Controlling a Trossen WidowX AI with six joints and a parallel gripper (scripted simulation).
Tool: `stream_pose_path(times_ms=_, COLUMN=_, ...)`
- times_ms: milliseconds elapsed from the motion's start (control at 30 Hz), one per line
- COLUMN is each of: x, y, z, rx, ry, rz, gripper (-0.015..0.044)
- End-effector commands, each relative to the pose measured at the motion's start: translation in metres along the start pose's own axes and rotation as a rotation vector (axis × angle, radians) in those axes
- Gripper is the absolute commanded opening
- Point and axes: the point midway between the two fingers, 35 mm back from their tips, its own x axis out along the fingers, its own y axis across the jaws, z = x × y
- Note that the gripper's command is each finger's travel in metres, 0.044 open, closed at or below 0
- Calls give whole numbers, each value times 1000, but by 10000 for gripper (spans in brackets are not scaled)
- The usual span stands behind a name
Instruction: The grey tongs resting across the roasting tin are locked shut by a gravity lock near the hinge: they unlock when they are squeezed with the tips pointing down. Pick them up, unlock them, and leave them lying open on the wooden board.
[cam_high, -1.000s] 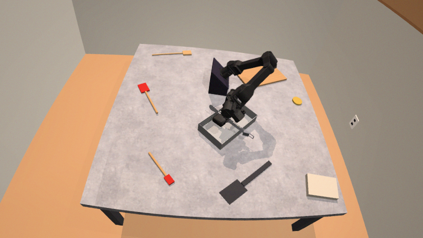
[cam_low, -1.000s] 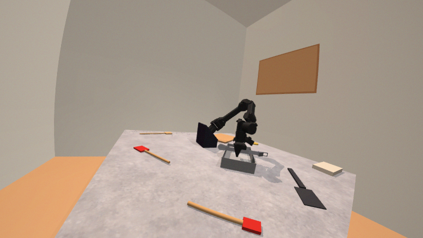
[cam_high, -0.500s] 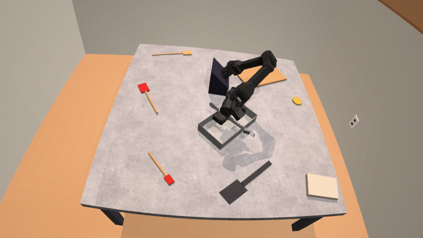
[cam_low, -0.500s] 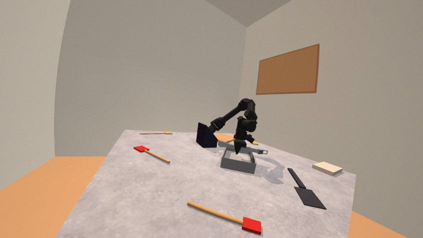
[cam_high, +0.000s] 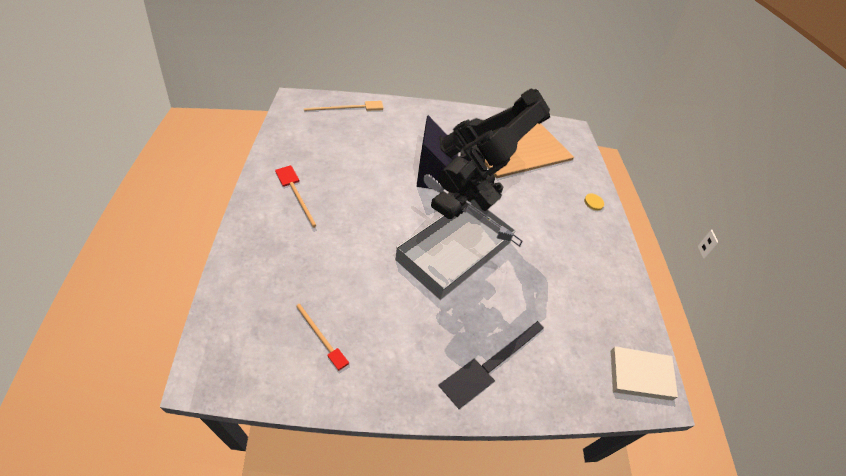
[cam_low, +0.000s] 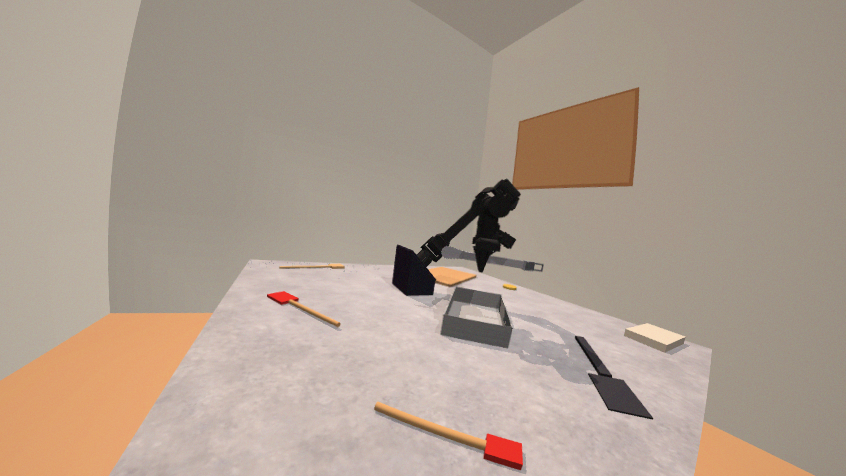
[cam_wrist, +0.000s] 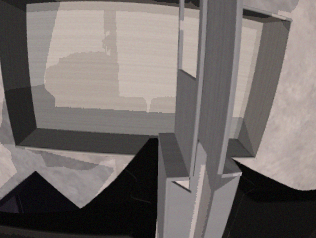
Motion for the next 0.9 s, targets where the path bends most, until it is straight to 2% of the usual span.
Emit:
stream_pose_path(times_ms=0, x=-4, y=-1, z=0, rx=-5, ry=1, rz=-5, gripper=-150)
stream_pose_path(times_ms=267, x=2, y=19, z=21, rx=-46, ry=29, rz=-5, gripper=-150)
stream_pose_path(times_ms=867, x=11, y=117, z=96, rx=-223, ry=88, rz=-36, gripper=-150)
